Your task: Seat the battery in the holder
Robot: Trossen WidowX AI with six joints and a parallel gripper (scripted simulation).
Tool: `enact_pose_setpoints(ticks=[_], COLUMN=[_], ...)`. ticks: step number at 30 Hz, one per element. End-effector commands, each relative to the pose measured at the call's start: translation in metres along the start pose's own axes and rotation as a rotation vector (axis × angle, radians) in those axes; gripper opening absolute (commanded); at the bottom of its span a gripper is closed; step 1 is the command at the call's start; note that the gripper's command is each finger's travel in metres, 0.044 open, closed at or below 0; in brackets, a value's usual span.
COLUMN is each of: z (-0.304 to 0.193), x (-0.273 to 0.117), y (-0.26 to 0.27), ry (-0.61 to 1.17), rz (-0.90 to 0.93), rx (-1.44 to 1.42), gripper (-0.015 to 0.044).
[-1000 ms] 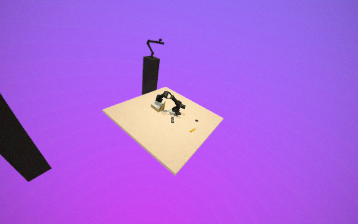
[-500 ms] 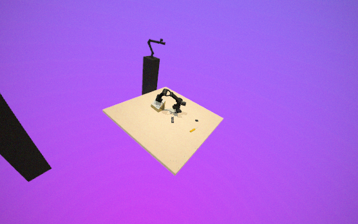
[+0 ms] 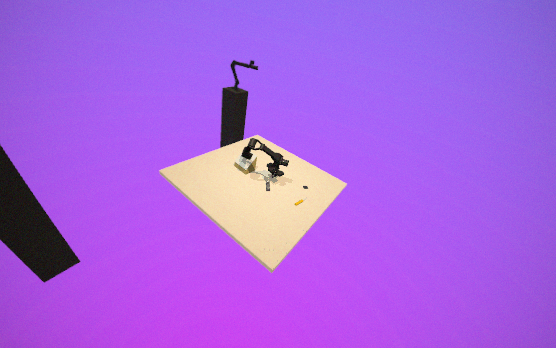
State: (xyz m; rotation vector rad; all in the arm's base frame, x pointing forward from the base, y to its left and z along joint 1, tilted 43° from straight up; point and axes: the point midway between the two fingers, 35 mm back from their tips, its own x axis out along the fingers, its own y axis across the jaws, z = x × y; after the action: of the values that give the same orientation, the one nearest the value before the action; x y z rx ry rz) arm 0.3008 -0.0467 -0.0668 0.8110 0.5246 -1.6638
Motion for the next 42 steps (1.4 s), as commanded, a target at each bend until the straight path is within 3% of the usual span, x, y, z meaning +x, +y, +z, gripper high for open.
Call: enact_pose_setpoints(ticks=[1, 22, 30, 42], z=[0.014, 0.096, 0.096, 0.093], x=[-0.003, -0.020, -0.016, 0.022], y=[0.010, 0.041, 0.041, 0.035], ry=[-0.003, -0.013, 0.004, 0.229], rz=[0.002, -0.001, -0.007, -0.115], rx=[-0.139, -0.905, -0.919, -0.892], gripper=[0.0081, 0.0081, 0.0081, 0.0081])
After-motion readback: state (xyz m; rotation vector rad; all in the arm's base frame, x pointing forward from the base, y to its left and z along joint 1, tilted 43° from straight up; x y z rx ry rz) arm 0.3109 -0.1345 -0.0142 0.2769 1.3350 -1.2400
